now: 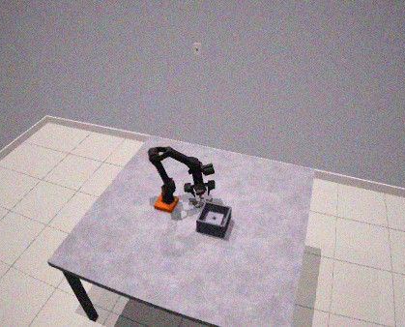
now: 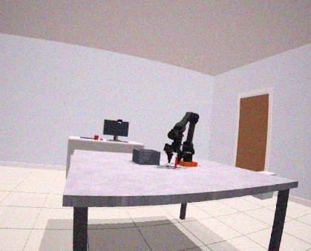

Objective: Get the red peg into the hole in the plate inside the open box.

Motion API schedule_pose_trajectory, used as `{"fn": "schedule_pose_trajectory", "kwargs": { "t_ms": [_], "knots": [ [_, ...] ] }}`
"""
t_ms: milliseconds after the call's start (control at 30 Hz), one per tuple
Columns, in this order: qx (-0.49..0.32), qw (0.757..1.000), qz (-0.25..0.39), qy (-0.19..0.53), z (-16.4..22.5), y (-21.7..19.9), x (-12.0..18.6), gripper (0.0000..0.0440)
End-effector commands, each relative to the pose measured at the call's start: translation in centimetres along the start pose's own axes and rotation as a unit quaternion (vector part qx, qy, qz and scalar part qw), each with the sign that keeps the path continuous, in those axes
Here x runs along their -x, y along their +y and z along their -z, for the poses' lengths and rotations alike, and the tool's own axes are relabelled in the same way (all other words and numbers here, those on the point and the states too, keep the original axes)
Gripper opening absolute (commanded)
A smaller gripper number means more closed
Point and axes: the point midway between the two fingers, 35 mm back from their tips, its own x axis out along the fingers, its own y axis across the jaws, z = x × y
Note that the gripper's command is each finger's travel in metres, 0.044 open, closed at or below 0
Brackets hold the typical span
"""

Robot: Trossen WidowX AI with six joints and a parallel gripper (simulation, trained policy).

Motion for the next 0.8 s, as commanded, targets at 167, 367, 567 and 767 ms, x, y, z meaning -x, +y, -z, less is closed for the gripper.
{"fn": "schedule_pose_trajectory", "kwargs": {
  "t_ms": [167,367,567,767],
  "knots": [
    [0.004,0.999,0.019,0.027,0.6,-0.6,-0.7,0.0204],
    [0.011,0.998,0.029,0.048,0.7,-0.6,-0.6,0.0047],
    [0.029,0.999,0.015,0.037,0.1,0.3,0.5,0.0],
    [0.059,0.998,-0.001,0.013,-1.1,1.1,2.4,0.0001]
  ]
}}
